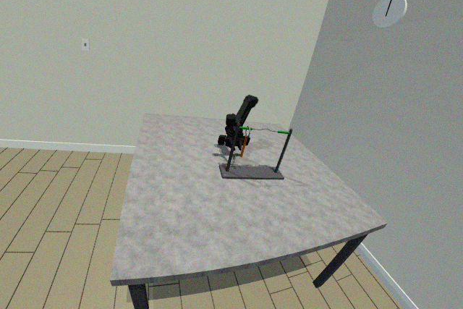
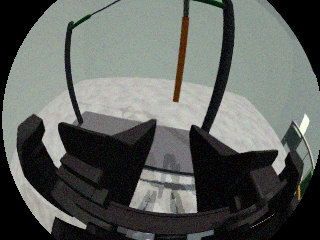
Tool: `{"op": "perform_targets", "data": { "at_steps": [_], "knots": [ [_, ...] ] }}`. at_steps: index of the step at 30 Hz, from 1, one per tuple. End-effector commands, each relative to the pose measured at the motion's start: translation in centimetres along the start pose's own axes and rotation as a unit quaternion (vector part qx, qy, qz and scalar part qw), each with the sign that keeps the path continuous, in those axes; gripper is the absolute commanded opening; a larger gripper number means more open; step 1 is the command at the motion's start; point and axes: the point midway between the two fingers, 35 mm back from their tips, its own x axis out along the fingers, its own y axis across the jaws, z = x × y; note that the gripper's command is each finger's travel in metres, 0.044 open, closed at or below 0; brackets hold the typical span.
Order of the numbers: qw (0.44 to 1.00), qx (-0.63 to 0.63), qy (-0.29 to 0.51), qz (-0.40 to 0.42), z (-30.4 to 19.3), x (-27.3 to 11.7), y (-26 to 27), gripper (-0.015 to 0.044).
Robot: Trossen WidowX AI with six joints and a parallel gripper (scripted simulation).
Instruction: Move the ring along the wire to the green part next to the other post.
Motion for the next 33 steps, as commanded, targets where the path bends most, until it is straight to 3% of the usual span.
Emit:
{"op": "perform_targets", "data": {
  "at_steps": [1, 33],
  "knots": [
    [1.000, -0.002, -0.004, -0.017, 1.2, 1.0, 0.0, 0.0160],
    [0.999, -0.003, -0.020, -0.041, 3.9, 5.4, -0.2, 0.0160]
  ]
}}
